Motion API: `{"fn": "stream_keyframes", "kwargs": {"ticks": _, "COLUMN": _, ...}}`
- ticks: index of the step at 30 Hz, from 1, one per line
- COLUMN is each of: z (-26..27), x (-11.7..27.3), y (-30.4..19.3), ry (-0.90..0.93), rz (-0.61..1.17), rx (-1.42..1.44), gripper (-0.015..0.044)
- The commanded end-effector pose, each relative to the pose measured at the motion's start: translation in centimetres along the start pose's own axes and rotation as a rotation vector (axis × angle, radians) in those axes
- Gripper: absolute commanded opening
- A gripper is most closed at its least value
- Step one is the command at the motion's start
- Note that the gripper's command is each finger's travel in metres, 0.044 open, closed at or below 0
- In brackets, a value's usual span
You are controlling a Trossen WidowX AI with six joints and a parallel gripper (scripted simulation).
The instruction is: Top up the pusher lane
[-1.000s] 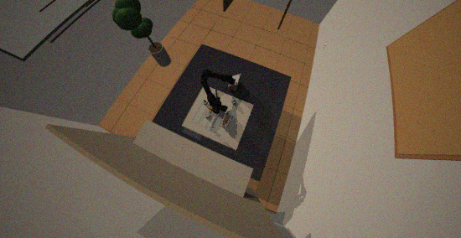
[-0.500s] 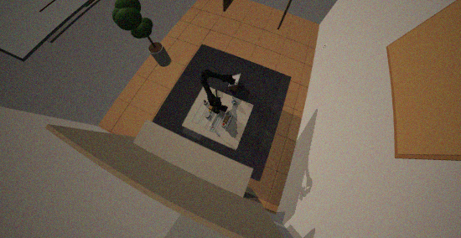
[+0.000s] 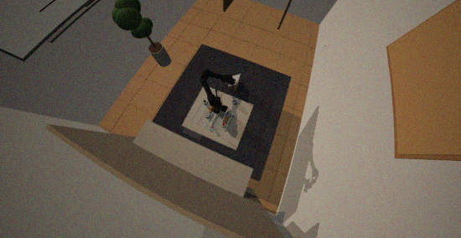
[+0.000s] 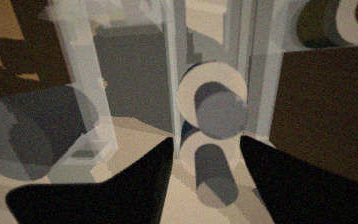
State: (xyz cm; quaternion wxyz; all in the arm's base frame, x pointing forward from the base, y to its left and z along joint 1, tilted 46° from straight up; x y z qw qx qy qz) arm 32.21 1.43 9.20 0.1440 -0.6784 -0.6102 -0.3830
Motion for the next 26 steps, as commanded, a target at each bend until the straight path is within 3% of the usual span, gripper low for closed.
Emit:
{"fn": "stream_keyframes", "kwargs": {"ticks": 1, "z": 0.0, "x": 0.2, "y": 0.0, "ry": -0.003, "rz": -0.002, "rx": -0.003, "gripper": 0.0280}}
{"fn": "stream_keyframes", "kwargs": {"ticks": 15, "z": 0.0, "x": 2.0, "y": -0.2, "ry": -0.002, "rz": -0.001, "rx": -0.003, "gripper": 0.0280}}
{"fn": "stream_keyframes", "kwargs": {"ticks": 26, "z": -0.6, "x": 2.2, "y": -3.5, "ry": -0.001, "rz": 0.000, "rx": -0.001, "gripper": 0.0280}}
Point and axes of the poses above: the point midway between the two fingers, 35 mm back from their tips, its own x axis back along the fingers, its own z axis across the jaws, y = z × x, the point moved 10 cm from there along x, back along the fingers, and after that the axes turned 12 degrees about -x, right-handed, at the moved point
